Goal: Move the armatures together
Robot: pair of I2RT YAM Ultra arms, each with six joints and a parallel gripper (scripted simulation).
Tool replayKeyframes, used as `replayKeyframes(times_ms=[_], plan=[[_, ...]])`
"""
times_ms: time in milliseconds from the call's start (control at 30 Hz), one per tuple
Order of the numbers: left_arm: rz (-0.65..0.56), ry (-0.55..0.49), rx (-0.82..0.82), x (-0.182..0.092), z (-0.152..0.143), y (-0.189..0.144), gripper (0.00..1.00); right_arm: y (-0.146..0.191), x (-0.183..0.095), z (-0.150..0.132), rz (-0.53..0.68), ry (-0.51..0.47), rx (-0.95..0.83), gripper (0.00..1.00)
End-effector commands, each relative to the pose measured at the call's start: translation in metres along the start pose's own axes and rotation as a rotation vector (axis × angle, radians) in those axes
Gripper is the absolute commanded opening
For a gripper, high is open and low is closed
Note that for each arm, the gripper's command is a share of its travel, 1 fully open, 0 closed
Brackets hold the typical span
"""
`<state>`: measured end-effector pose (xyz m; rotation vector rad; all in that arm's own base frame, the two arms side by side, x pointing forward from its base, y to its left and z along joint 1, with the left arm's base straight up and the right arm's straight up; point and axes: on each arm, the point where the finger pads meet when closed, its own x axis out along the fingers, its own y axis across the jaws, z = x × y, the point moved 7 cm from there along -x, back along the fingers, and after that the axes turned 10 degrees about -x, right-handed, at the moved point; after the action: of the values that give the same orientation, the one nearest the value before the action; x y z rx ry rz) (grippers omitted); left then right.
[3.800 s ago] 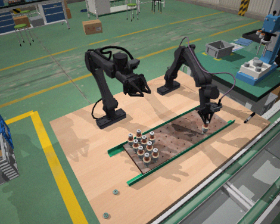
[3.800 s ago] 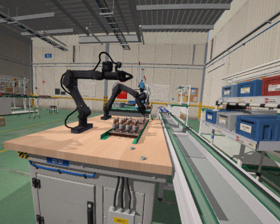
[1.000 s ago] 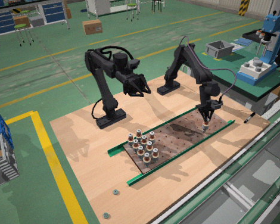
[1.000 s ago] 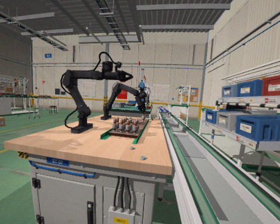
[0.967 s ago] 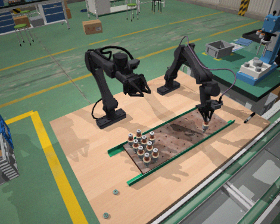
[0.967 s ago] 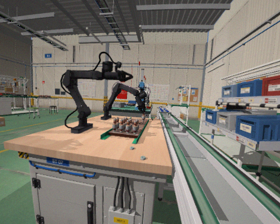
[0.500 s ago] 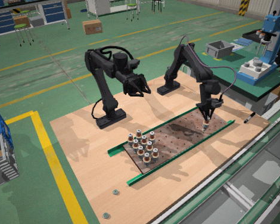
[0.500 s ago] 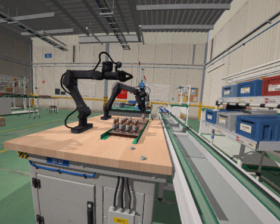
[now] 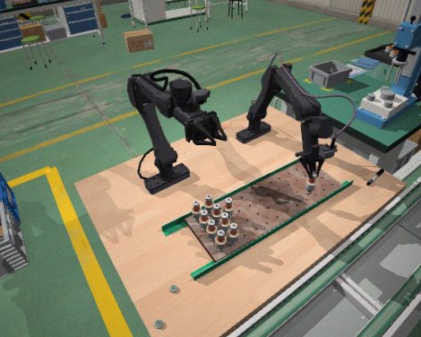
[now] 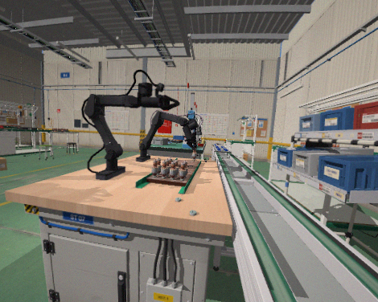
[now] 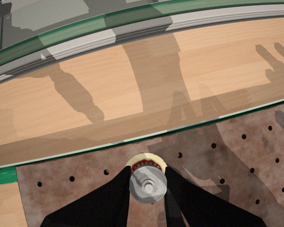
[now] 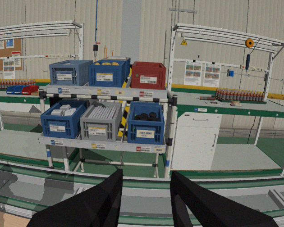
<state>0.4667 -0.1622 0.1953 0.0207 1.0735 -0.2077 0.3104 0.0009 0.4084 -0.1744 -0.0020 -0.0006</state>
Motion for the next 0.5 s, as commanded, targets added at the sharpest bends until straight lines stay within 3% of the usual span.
replayKeyframes(times_ms=[0, 333, 467], plan=[[-0.025, -0.123, -0.01, -0.041, 0.028, -0.001, 0.01, 0.005, -0.002, 0.003, 0.025, 0.002, -0.006, 0.37], [-0.061, -0.131, 0.047, -0.045, 0.028, -0.024, 0.01, 0.005, -0.002, 0.003, 0.025, 0.002, -0.006, 0.37], [-0.083, -0.068, 0.104, -0.033, 0.018, -0.043, 0.01, 0.005, -0.002, 0.003, 0.025, 0.002, -0.006, 0.37]])
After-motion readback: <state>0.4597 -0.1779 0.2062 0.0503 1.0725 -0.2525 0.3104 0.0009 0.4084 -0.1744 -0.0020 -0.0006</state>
